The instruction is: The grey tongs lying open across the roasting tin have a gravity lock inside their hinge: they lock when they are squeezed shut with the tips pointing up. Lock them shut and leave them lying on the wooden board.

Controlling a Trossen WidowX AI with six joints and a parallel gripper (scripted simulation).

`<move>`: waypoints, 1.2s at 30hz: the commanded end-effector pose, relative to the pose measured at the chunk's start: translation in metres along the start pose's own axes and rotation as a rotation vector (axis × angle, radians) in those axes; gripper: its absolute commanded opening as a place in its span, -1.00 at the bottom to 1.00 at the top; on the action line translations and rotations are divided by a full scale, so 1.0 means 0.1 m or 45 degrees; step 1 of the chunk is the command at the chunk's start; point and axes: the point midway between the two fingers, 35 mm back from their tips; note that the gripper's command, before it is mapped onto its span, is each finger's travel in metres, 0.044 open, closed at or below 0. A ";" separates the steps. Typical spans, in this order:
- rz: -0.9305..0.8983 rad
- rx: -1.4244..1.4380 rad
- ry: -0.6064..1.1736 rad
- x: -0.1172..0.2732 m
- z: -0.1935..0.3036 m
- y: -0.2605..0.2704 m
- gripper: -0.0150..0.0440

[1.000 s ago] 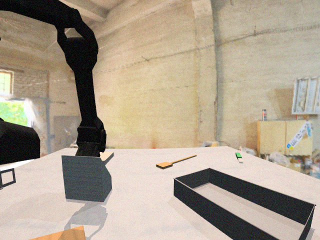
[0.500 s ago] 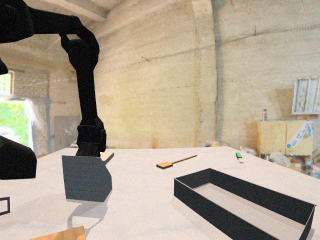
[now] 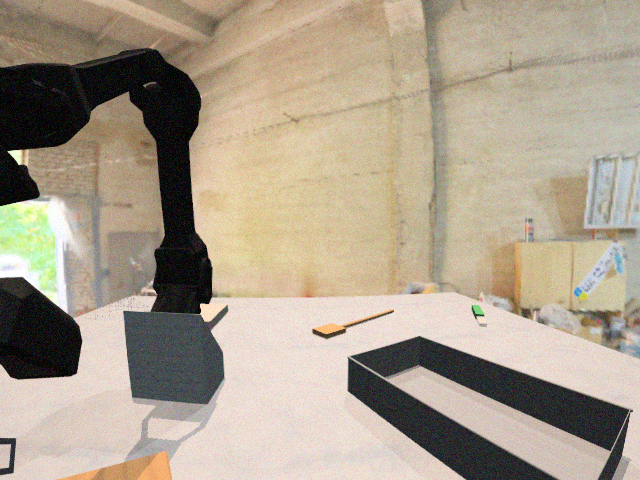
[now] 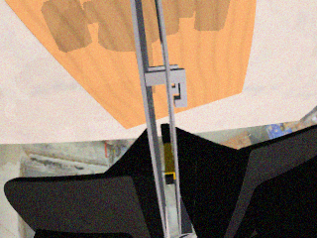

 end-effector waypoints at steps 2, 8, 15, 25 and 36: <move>0.005 0.000 0.115 0.07 0.04 0.00 -1.00; 0.010 0.002 0.229 0.12 0.01 -0.01 -1.00; 0.015 0.008 0.360 0.20 -0.05 -0.03 -1.00; 0.018 0.019 0.541 0.35 -0.14 -0.07 -1.00; 0.020 0.036 0.719 0.56 -0.27 -0.13 -1.00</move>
Point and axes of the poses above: the point midway between the two fingers, 35 mm back from their tips, its own x axis back along the fingers, its own y axis across the jaws, z = x × y, and after that the axes turned 2 degrees about -x, right-handed
